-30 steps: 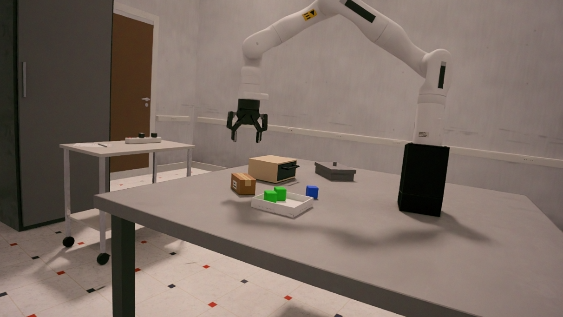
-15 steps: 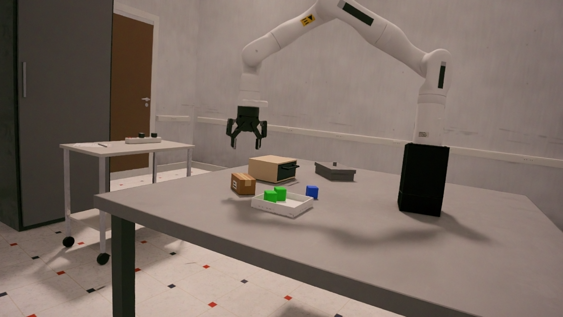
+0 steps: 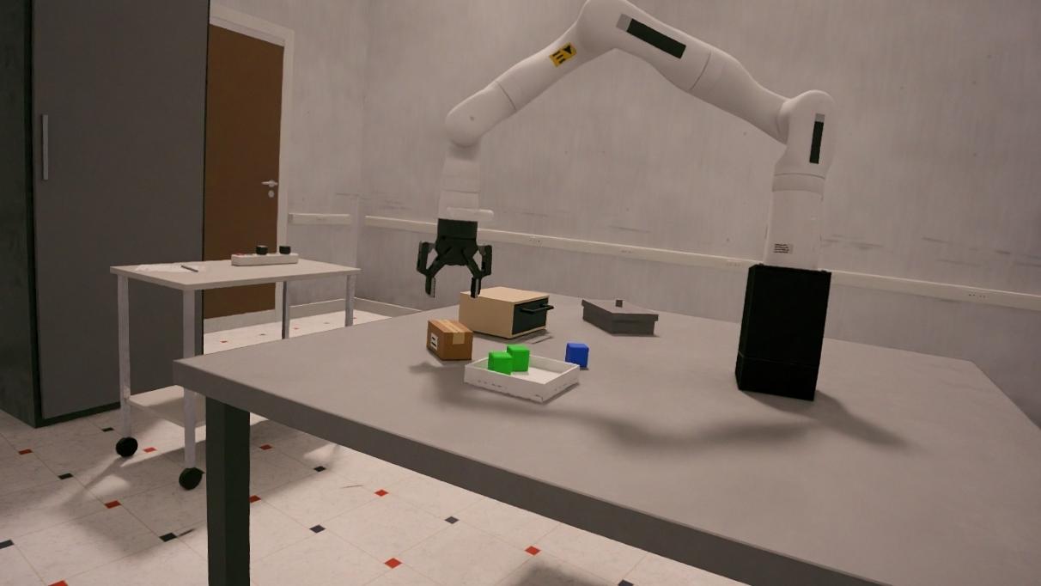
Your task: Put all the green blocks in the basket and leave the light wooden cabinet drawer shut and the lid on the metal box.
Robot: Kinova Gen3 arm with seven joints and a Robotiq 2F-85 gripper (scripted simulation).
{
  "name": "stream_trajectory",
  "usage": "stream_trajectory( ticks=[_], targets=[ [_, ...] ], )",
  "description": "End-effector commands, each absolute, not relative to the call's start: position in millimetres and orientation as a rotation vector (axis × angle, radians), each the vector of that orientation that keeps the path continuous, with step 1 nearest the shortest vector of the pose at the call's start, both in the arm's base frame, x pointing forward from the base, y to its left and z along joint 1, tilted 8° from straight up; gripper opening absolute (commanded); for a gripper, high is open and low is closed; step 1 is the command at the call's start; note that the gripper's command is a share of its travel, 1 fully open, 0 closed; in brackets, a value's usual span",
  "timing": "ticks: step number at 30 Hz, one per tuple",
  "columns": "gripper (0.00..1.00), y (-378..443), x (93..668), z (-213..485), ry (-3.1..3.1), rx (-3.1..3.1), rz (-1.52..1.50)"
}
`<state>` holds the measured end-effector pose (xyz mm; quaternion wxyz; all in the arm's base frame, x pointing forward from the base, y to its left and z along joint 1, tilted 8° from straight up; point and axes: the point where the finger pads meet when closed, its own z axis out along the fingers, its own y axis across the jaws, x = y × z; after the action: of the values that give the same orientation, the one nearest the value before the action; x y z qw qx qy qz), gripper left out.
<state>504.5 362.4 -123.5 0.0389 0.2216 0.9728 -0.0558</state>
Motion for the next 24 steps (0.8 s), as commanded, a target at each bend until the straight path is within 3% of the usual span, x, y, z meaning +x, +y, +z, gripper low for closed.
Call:
stream_trajectory(
  ticks=[1,24],
  targets=[
    [0.93,362,506,-132,2.982,0.679,-0.168],
    [0.93,359,507,-155,2.982,0.679,-0.168]
  ],
)
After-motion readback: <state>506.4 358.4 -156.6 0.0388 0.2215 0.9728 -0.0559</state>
